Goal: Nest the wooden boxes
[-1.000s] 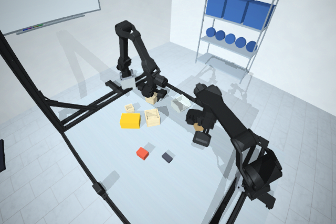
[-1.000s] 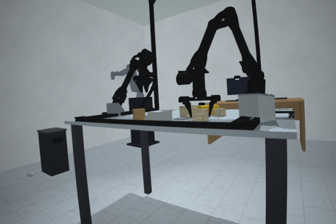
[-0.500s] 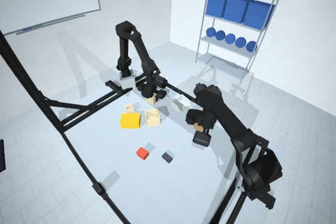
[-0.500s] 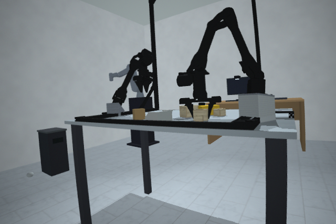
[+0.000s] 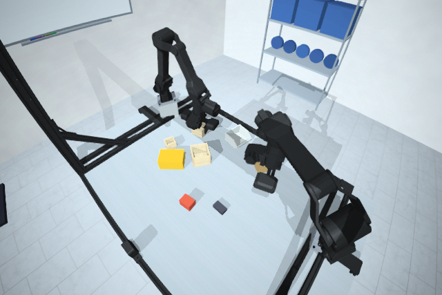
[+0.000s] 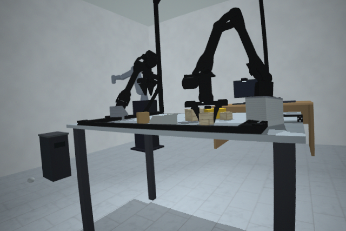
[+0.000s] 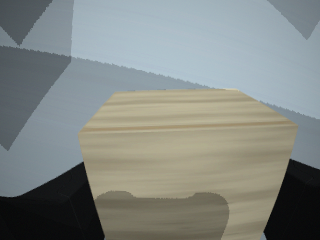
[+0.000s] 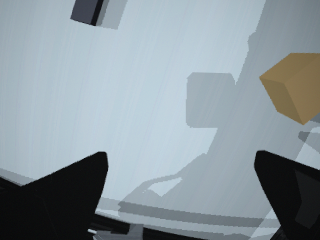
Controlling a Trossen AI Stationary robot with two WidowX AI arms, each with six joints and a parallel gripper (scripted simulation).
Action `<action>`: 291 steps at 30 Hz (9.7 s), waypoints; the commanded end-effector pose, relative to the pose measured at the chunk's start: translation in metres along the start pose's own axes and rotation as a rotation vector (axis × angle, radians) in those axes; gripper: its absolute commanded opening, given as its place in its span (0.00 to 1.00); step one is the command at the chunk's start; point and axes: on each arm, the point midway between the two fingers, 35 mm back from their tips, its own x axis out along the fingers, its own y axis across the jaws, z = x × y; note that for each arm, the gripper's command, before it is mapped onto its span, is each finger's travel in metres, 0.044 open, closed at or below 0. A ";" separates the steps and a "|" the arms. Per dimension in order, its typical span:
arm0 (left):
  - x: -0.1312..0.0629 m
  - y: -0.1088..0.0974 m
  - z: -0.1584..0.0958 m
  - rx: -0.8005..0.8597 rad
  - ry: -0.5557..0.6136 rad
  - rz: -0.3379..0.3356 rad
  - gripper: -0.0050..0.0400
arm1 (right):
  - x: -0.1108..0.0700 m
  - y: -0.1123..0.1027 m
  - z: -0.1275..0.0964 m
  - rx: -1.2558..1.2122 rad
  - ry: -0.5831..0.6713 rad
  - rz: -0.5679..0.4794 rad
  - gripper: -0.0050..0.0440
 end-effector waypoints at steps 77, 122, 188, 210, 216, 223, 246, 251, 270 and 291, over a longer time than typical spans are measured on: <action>-0.020 -0.016 0.042 -0.001 -0.394 0.000 0.11 | 0.000 0.000 0.000 -0.003 -0.001 0.001 0.92; -0.037 -0.016 0.019 -0.001 -0.810 0.001 0.11 | 0.000 0.000 0.000 -0.003 -0.001 0.001 0.92; -0.087 -0.016 0.007 -0.002 -0.005 0.000 1.00 | 0.000 0.000 0.000 -0.003 -0.001 0.001 0.92; -0.087 -0.016 0.007 -0.002 -0.005 0.000 1.00 | 0.000 0.000 0.000 -0.003 -0.001 0.001 0.92; -0.087 -0.016 0.007 -0.002 -0.005 0.000 1.00 | 0.000 0.000 0.000 -0.003 -0.001 0.001 0.92; -0.067 -0.023 0.002 -0.002 -0.005 0.000 1.00 | 0.000 0.000 0.000 -0.003 -0.001 0.001 0.92; -0.044 -0.021 0.003 0.005 -0.005 0.000 1.00 | 0.000 0.000 0.000 -0.003 -0.001 0.001 0.92; -0.035 -0.020 0.003 0.009 -0.005 0.000 1.00 | 0.000 0.000 0.000 -0.003 -0.001 0.001 0.92; -0.007 -0.022 0.003 0.024 -0.005 0.000 1.00 | 0.000 0.000 0.000 -0.003 -0.001 0.001 0.92; 0.000 -0.022 0.003 0.030 -0.005 0.000 0.80 | 0.000 0.000 0.000 -0.003 -0.001 0.001 0.92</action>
